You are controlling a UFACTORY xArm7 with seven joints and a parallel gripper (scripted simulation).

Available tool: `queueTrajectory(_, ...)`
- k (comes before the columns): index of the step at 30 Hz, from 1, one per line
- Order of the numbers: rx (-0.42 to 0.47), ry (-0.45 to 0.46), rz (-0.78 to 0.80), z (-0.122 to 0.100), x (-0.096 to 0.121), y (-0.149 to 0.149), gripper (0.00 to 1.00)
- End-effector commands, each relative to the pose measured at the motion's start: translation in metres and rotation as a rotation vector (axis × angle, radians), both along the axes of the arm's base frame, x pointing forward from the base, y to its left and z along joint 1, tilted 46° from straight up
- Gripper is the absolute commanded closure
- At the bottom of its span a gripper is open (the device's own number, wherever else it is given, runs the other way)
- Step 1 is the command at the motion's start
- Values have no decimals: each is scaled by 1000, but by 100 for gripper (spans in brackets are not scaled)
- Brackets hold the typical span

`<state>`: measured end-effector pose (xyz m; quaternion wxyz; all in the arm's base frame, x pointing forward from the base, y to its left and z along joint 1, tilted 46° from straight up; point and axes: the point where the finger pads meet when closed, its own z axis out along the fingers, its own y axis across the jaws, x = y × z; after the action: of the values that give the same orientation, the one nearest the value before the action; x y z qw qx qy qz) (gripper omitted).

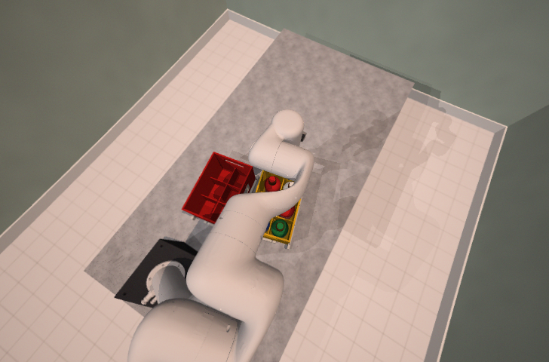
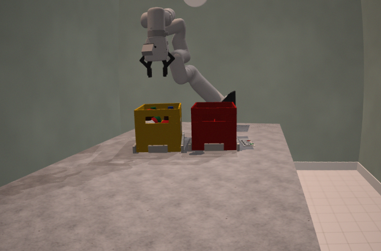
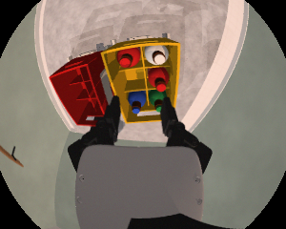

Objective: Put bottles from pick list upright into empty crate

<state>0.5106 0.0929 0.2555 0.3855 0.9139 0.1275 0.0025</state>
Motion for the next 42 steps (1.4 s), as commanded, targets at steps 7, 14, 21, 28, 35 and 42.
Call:
queueTrajectory(7,34,-222,-193,3,-29,-32,35)
queueTrajectory(14,55,-355,-336,3,-52,-59,35)
queueTrajectory(21,71,-456,-424,4,-68,-78,35)
queueTrajectory(28,71,-457,-424,4,-90,-105,35)
queueTrajectory(35,70,-457,-425,5,-107,-124,35)
queueTrajectory(42,70,-457,-425,5,-121,-142,35)
